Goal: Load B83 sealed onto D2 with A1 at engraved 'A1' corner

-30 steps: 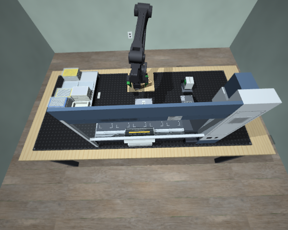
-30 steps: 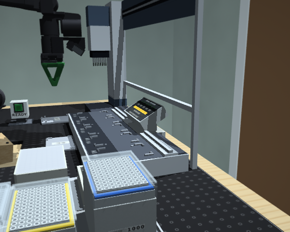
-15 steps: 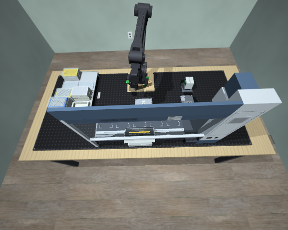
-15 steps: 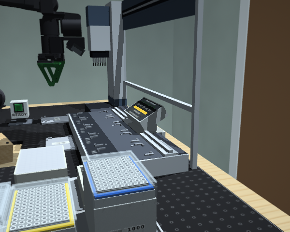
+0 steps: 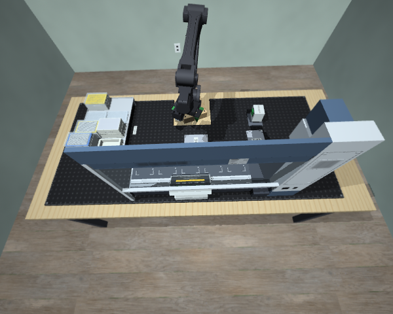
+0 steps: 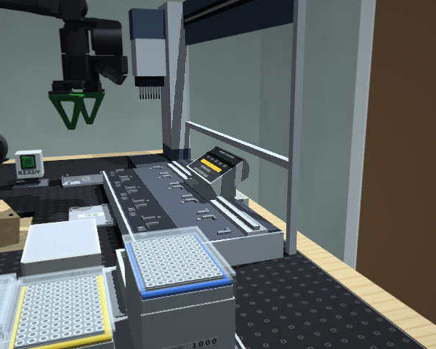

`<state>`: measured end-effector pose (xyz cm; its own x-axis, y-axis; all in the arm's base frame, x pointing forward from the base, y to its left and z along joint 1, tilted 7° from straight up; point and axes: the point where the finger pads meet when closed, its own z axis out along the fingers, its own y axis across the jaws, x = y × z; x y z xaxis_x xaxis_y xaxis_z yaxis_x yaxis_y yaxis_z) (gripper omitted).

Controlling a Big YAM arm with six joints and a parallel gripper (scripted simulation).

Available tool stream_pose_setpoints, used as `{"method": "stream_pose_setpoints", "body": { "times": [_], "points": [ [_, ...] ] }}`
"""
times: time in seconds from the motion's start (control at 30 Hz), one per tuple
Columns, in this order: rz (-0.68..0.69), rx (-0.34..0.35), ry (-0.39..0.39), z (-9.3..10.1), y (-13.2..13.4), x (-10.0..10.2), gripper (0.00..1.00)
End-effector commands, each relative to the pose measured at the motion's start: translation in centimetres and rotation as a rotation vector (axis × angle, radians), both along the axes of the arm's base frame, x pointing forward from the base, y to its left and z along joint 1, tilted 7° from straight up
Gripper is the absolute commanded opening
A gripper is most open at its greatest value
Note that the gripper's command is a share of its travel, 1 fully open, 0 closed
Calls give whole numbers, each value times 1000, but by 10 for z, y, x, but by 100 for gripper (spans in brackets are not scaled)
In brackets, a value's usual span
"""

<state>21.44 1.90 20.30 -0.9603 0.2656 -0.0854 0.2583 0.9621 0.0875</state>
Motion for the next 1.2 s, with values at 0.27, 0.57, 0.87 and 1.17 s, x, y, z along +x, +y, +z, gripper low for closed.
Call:
{"method": "stream_pose_setpoints", "body": {
  "times": [0.27,0.57,0.87,1.17],
  "points": [
    [-232,35,-71,31,0,19,100],
    [-362,54,-62,31,0,19,100],
    [-360,54,-62,31,0,19,100],
    [-361,54,-63,31,0,19,100]
  ]
}}
